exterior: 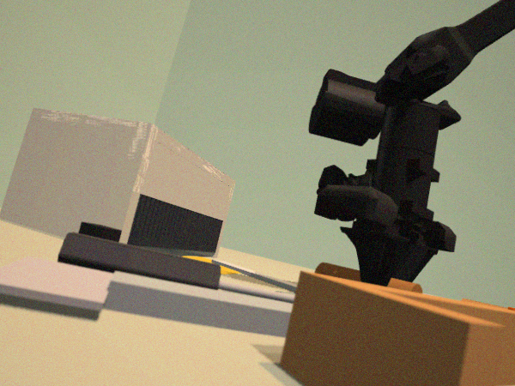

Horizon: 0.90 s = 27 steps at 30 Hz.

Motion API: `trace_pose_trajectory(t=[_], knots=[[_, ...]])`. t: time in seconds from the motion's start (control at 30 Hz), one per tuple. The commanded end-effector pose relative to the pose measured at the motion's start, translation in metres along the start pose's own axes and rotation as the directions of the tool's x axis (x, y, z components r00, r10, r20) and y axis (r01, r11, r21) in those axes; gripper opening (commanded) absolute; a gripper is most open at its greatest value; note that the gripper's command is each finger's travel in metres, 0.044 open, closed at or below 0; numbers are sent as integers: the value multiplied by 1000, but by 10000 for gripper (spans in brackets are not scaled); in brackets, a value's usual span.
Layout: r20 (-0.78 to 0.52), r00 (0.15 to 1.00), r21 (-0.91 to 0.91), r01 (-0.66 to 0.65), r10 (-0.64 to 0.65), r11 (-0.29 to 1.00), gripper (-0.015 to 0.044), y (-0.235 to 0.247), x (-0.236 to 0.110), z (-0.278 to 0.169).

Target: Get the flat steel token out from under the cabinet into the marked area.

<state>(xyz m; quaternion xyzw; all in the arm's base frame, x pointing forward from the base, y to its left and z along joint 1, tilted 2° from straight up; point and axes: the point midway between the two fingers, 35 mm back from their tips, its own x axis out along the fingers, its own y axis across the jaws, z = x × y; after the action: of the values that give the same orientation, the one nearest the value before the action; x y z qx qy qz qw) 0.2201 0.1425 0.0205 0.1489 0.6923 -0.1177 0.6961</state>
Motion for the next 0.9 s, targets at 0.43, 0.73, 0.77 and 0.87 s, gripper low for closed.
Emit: trace_pose_trajectory(t=[0.43, 0.73, 0.77, 0.87], knots=[[4, 1000, 19, 1, -1, 1000, 0, -11, -1, 14], [5, 1000, 23, 1, -1, 1000, 0, -17, -1, 21], [5, 1000, 23, 1, -1, 1000, 0, -18, -1, 22], [5, 1000, 24, 2, -2, 1000, 0, -20, -1, 24]])
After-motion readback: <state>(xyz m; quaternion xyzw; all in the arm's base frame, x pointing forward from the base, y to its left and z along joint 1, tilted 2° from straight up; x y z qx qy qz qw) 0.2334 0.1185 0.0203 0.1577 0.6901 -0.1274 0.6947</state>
